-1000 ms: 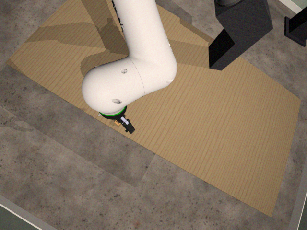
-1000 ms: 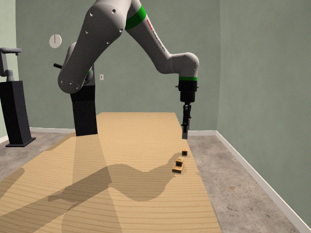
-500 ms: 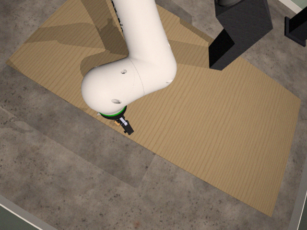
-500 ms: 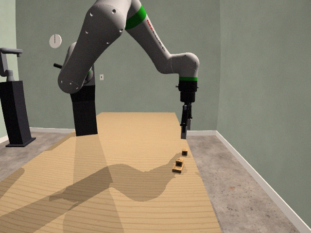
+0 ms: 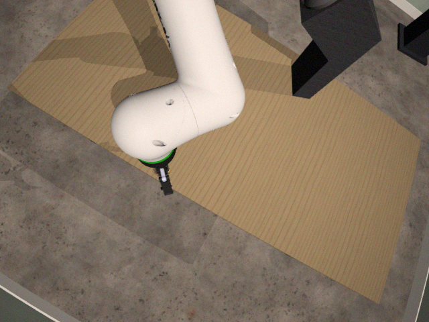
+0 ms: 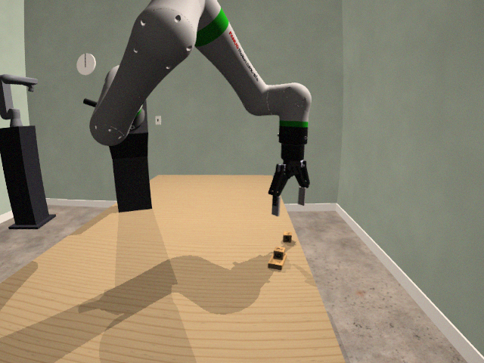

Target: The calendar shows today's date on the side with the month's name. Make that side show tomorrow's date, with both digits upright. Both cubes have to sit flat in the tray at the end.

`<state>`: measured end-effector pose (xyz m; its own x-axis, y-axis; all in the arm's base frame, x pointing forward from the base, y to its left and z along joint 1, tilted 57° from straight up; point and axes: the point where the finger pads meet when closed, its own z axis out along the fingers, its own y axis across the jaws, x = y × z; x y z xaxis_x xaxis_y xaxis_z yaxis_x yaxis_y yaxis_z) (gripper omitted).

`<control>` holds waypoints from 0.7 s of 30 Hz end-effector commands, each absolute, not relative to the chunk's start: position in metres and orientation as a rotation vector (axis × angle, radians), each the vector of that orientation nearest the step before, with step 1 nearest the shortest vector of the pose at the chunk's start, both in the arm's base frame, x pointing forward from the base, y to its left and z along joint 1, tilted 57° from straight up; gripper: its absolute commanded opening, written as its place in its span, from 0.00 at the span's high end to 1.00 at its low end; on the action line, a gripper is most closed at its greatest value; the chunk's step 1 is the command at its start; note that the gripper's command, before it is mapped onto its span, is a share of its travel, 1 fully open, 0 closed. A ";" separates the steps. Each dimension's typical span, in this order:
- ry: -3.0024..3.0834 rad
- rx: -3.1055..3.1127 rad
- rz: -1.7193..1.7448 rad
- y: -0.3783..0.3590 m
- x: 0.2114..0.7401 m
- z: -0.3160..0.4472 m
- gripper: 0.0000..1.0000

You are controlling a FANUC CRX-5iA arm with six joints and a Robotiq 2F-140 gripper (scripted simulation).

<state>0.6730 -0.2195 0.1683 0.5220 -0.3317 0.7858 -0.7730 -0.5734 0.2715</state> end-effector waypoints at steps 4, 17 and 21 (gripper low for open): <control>-1.208 2.047 1.078 -0.221 0.674 0.168 0.00; -1.668 1.844 1.254 -0.223 0.675 0.166 0.00; -1.822 1.755 1.308 -0.223 0.675 0.166 0.00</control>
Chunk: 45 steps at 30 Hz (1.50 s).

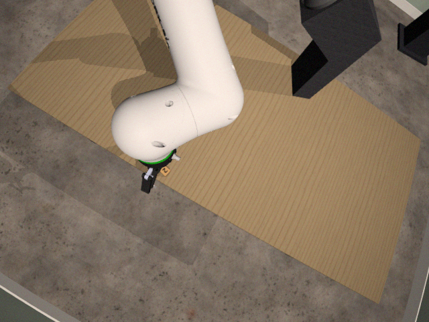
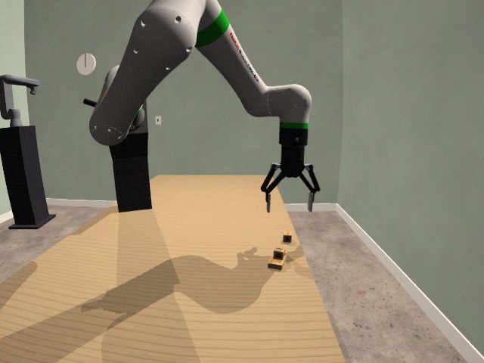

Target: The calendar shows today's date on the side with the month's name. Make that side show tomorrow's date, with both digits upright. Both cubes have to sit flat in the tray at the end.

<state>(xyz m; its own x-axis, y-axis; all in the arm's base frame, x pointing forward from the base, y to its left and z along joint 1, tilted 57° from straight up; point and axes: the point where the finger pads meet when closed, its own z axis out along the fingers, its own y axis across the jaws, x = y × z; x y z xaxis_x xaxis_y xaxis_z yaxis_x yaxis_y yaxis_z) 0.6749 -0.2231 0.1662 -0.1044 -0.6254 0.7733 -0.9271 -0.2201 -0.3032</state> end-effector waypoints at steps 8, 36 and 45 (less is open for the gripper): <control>-1.997 1.638 1.365 -0.224 0.676 0.166 0.00; -1.998 1.638 1.365 -0.224 0.676 0.166 0.65; -1.998 1.638 1.365 -0.224 0.676 0.166 0.65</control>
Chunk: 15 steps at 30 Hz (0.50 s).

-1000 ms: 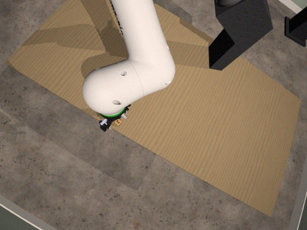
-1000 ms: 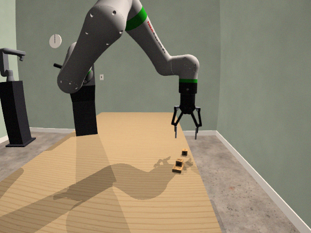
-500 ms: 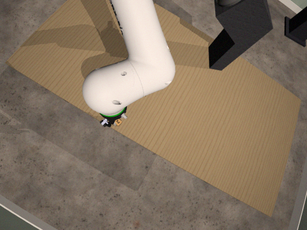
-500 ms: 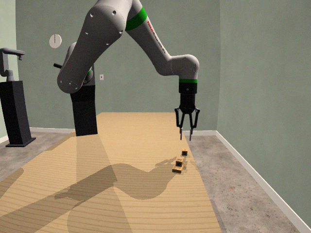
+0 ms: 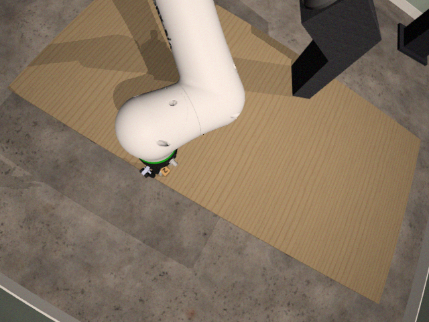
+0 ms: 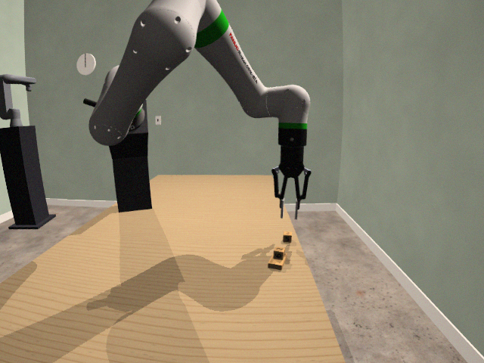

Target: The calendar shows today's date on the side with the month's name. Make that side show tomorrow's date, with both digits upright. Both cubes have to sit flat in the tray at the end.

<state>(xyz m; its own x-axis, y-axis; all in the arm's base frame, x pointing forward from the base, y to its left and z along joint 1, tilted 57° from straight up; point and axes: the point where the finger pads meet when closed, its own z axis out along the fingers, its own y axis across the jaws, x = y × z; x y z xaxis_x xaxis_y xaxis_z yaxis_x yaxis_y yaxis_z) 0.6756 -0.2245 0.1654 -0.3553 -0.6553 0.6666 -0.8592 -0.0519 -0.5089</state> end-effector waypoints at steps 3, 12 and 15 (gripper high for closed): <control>-1.998 1.638 1.365 -0.224 0.676 0.165 0.65; -1.998 1.637 1.366 -0.226 0.677 0.164 0.65; -1.998 1.637 1.366 -0.228 0.678 0.163 0.65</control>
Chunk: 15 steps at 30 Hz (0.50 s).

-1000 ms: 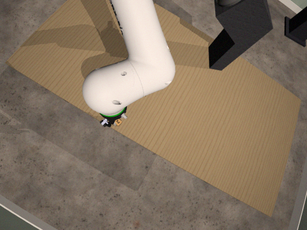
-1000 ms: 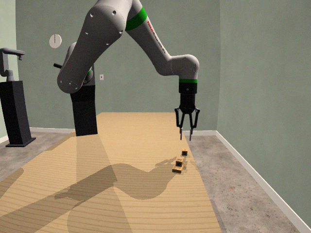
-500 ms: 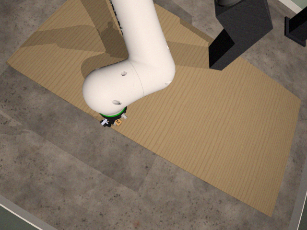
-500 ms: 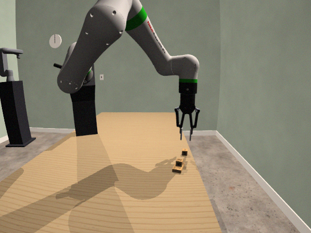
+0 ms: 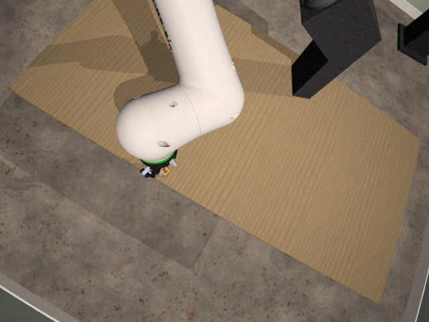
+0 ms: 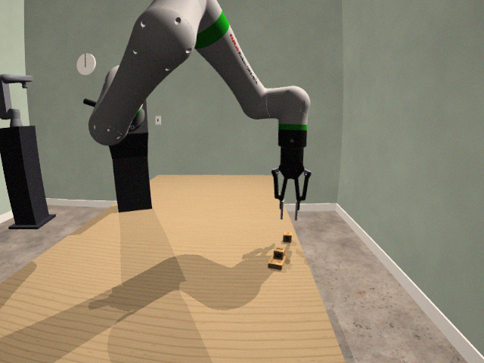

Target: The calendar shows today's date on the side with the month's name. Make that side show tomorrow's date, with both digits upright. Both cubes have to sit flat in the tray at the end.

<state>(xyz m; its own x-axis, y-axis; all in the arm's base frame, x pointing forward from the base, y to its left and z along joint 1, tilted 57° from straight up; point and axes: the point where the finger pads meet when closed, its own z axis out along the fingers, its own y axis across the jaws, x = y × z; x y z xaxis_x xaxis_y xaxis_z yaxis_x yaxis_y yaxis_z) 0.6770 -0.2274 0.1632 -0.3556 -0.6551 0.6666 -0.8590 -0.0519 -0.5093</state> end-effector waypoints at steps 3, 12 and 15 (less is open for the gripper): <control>-1.998 1.637 1.366 -0.230 0.679 0.161 0.65; -1.998 1.637 1.366 -0.238 0.682 0.156 0.65; -1.998 1.637 1.366 -0.241 0.684 0.153 0.65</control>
